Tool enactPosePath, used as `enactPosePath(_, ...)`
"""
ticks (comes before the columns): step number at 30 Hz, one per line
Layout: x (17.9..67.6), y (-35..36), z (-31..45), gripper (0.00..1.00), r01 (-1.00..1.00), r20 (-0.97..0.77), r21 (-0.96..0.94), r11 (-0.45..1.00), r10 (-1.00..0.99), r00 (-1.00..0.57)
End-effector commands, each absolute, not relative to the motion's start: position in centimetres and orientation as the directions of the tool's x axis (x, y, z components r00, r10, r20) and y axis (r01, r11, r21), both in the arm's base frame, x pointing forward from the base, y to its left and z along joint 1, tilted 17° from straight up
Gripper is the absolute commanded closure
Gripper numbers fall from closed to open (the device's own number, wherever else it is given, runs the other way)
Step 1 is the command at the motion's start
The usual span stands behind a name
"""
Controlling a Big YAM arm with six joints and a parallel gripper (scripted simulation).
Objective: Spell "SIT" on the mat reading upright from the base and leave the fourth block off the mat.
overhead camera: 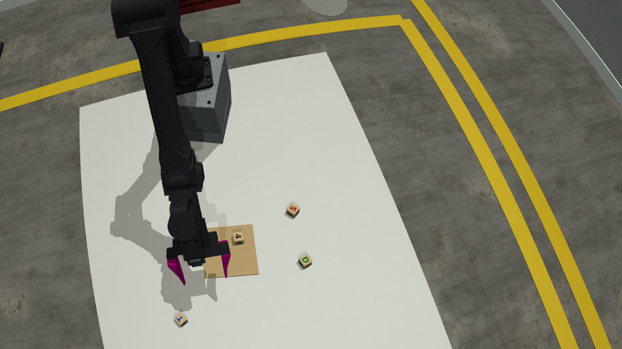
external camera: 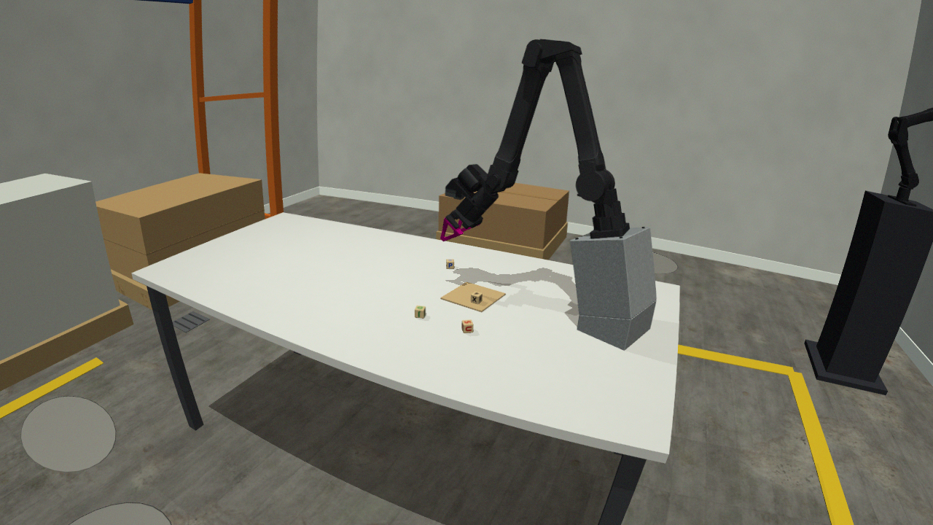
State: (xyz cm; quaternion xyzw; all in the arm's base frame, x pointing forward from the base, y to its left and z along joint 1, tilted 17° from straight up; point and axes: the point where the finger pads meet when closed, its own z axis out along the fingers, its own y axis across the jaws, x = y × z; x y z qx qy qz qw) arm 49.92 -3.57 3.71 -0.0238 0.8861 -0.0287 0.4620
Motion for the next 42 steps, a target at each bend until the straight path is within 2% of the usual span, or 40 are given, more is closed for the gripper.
enactPosePath(1,53.0,-7.7,3.3,0.00,-0.054,-0.781,-0.114,0.992,-0.123,-0.612)
enactPosePath(7,55.7,-13.5,5.7,0.00,-0.052,-0.791,-0.120,0.991,-0.127,-0.598)
enactPosePath(9,55.9,-12.9,5.8,0.00,-0.063,-0.792,-0.120,0.991,-0.134,-0.596)
enactPosePath(10,54.4,-11.8,4.2,0.00,-0.078,-0.772,-0.108,0.991,-0.133,-0.622)
enactPosePath(16,54.4,-11.9,4.2,0.00,-0.076,-0.771,-0.110,0.991,-0.133,-0.623)
enactPosePath(17,56.0,-12.3,5.8,0.00,-0.072,-0.791,-0.122,0.990,-0.141,-0.595)
enactPosePath(42,55.0,-13.0,4.9,0.00,-0.056,-0.780,-0.115,0.992,-0.125,-0.613)
